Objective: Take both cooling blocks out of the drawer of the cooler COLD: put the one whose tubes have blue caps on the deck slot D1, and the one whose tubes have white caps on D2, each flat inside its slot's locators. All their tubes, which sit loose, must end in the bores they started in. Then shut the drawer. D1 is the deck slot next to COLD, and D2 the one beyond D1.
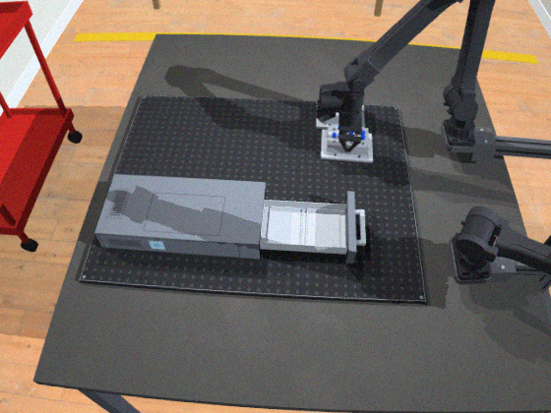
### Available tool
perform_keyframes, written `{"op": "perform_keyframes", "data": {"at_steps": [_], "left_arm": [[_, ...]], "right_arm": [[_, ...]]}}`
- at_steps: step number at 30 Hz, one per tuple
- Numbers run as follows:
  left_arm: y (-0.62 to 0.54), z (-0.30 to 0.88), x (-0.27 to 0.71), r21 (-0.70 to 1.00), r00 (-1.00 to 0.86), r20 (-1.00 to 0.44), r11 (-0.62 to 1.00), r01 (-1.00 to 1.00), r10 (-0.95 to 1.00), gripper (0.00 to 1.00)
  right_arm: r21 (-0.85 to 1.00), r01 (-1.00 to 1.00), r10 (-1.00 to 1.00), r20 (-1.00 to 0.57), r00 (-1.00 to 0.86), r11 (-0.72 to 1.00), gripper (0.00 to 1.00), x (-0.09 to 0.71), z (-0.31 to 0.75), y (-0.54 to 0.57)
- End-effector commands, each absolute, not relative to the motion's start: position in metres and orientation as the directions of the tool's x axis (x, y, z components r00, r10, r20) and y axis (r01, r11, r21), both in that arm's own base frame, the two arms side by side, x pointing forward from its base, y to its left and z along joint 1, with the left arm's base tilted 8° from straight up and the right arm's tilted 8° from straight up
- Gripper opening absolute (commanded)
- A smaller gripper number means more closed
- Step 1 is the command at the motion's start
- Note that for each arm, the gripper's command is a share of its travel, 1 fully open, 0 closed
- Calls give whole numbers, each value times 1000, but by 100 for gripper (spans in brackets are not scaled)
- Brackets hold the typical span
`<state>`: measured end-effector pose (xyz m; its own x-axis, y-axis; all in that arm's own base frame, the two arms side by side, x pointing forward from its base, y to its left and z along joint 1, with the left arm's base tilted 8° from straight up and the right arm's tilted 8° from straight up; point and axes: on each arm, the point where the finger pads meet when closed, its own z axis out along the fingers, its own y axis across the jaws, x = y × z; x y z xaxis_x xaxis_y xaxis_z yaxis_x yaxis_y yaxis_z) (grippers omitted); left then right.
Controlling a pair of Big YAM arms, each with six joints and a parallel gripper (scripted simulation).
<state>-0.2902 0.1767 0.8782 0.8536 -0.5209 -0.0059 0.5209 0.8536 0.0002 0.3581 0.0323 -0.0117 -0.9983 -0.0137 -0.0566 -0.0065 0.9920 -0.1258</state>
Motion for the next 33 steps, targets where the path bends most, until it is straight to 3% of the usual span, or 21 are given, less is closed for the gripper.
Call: {"op": "perform_keyframes", "data": {"at_steps": [1, 17, 33], "left_arm": [[163, 886, -272, 1, 857, -40, 858, 514, -514, 0], [163, 886, -272, 1, 857, -40, 858, 514, -514, 0], [163, 886, -272, 1, 857, -40, 858, 514, -514, 0]], "right_arm": [[-119, -3, -18, -128, -992, 993, 77, 395, 1, 35], [-119, -4, -19, -129, -992, 993, 100, 395, 1, 35], [-120, -7, -21, -114, -993, 993, 100, 375, -7, 33]]}}
